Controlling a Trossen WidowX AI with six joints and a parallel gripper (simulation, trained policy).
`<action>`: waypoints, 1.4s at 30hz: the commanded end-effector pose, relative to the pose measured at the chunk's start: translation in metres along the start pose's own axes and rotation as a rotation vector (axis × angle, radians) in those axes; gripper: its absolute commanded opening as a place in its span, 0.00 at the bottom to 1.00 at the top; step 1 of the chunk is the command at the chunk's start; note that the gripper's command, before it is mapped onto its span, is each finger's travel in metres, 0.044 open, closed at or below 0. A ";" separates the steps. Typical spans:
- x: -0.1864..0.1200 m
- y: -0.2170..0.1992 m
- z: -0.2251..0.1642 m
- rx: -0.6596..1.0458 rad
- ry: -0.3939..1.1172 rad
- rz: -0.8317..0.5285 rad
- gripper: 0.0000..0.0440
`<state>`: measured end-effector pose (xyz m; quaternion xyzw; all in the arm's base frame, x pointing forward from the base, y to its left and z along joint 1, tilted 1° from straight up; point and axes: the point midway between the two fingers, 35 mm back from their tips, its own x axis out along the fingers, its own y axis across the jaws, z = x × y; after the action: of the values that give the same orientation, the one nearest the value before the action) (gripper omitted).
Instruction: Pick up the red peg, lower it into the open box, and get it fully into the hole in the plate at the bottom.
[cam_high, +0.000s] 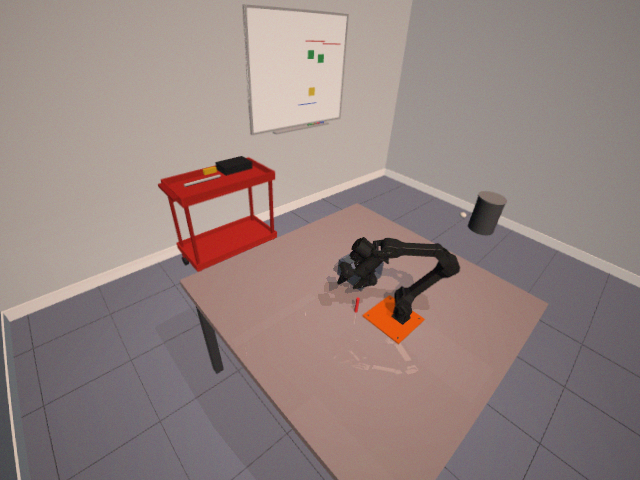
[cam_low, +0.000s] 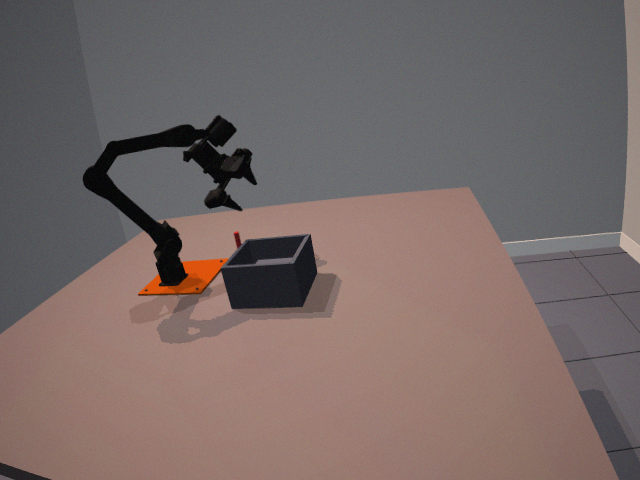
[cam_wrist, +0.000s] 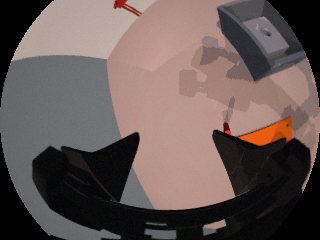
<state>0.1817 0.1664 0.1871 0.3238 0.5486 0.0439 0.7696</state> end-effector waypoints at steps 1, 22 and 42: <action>0.004 -0.020 0.002 0.084 0.000 -0.100 1.00; 0.066 -0.098 -0.013 0.413 -0.022 -0.372 1.00; 0.086 -0.118 -0.024 0.563 0.030 -0.406 0.11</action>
<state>0.1607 0.1204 0.0477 0.4050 0.5967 -0.2579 0.6430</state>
